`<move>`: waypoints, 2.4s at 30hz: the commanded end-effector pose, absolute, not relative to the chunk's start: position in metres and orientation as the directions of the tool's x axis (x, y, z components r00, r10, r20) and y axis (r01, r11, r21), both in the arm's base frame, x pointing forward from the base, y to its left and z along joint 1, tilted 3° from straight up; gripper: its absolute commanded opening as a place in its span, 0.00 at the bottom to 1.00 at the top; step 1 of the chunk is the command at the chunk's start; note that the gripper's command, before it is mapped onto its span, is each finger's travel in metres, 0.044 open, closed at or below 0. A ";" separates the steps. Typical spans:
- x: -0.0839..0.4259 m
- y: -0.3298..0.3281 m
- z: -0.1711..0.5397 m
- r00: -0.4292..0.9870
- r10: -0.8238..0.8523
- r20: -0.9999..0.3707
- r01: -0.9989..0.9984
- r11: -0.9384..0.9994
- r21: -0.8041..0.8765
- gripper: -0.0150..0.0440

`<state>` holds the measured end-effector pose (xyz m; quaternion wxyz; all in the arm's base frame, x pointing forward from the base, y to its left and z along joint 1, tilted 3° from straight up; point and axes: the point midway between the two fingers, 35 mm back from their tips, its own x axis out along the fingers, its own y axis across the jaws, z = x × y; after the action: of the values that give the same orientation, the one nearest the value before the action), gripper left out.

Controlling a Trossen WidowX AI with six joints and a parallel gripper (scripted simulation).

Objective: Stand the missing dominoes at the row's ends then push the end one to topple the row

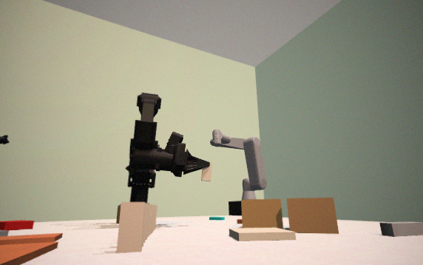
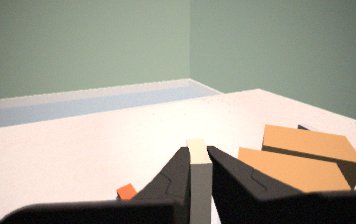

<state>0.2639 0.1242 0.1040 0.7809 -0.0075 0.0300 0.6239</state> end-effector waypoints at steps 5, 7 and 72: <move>0.262 0.124 0.104 0.216 0.975 -0.053 -0.975 0.218 0.033 0.30; 0.262 0.124 0.104 0.216 0.975 -0.053 -0.975 0.218 0.033 0.30; 0.260 0.139 -0.005 0.202 0.977 -0.075 -0.979 0.202 -0.011 0.44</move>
<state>0.2596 0.1386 -0.0048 0.7736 -0.0254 0.0267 0.6326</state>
